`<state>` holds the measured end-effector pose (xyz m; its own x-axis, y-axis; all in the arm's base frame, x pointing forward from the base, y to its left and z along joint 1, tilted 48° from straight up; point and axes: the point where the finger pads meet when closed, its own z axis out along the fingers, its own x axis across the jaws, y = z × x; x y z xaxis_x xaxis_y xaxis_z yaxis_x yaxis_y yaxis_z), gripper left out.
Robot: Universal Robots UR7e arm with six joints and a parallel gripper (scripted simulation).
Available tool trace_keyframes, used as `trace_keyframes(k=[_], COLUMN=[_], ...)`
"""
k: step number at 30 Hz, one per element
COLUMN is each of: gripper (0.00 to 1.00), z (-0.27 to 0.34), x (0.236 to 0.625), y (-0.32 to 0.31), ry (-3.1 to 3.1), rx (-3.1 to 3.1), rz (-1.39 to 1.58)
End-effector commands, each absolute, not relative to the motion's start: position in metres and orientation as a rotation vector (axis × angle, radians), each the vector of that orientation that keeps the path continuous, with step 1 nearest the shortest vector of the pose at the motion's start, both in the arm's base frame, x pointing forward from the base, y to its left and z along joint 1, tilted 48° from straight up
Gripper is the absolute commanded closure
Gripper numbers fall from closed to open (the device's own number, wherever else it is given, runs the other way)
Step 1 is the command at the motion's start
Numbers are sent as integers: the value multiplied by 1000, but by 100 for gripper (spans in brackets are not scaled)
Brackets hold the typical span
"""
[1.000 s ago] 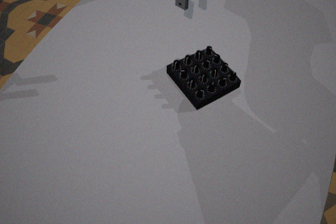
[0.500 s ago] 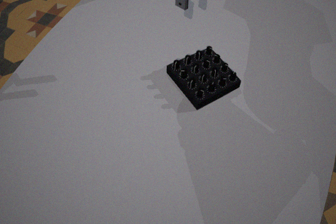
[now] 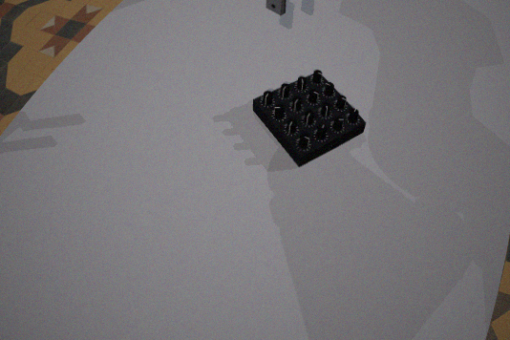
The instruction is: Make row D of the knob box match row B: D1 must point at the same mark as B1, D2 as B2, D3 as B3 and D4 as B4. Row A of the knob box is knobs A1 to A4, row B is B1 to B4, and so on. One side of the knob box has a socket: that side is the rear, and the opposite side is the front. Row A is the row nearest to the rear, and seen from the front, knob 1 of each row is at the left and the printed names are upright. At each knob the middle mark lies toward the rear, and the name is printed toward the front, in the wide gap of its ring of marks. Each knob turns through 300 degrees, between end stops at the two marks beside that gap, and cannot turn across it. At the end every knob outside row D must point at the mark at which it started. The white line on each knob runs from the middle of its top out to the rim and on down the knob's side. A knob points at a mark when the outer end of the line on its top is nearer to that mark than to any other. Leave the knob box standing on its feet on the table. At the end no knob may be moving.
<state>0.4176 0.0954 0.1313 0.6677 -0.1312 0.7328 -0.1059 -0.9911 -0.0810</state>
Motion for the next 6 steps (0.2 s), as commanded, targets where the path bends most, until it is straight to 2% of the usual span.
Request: trace_keyframes(k=[1, 6], gripper=[0, 0], z=[132, 132], x=[418, 418], y=[95, 95], ry=[201, 201], rx=[-2839, -2839], rz=[-1253, -1253])
